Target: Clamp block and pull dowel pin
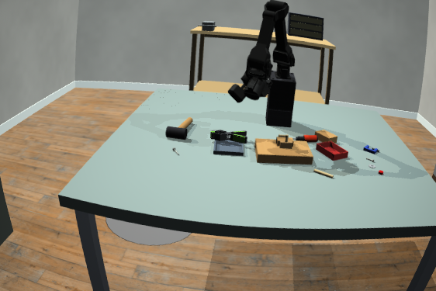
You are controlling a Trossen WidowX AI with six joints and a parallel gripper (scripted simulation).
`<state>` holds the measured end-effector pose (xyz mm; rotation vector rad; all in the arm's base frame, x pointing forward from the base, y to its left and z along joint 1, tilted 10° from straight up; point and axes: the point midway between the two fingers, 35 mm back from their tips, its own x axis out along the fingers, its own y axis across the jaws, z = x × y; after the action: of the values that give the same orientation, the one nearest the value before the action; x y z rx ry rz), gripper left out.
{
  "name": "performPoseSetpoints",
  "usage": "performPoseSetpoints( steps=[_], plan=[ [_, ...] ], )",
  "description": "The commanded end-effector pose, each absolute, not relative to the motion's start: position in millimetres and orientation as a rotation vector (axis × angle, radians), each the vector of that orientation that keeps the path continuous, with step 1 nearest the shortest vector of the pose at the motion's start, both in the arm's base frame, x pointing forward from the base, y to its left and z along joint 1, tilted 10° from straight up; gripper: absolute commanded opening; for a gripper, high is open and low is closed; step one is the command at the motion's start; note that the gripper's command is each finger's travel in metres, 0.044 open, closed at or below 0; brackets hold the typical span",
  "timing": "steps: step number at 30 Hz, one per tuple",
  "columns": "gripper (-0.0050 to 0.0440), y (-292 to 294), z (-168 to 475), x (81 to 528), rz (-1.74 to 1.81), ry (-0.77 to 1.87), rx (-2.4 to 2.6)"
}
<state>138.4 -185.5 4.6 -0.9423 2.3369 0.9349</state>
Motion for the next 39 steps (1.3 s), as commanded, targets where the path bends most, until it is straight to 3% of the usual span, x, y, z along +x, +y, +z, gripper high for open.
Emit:
performPoseSetpoints(
  steps=[1, 17, 19, 39],
  plan=[
    [0.0400, -185.5, 4.6, 138.4, 0.935, 2.337, -0.942],
    [0.0400, -185.5, 4.6, 138.4, 0.935, 2.337, -0.942],
    [0.0440, -185.5, 6.2, 138.1, 0.935, 2.337, -0.942],
    [0.0440, -180.2, 29.6, 137.4, 0.874, 2.317, -0.924]
  ],
)
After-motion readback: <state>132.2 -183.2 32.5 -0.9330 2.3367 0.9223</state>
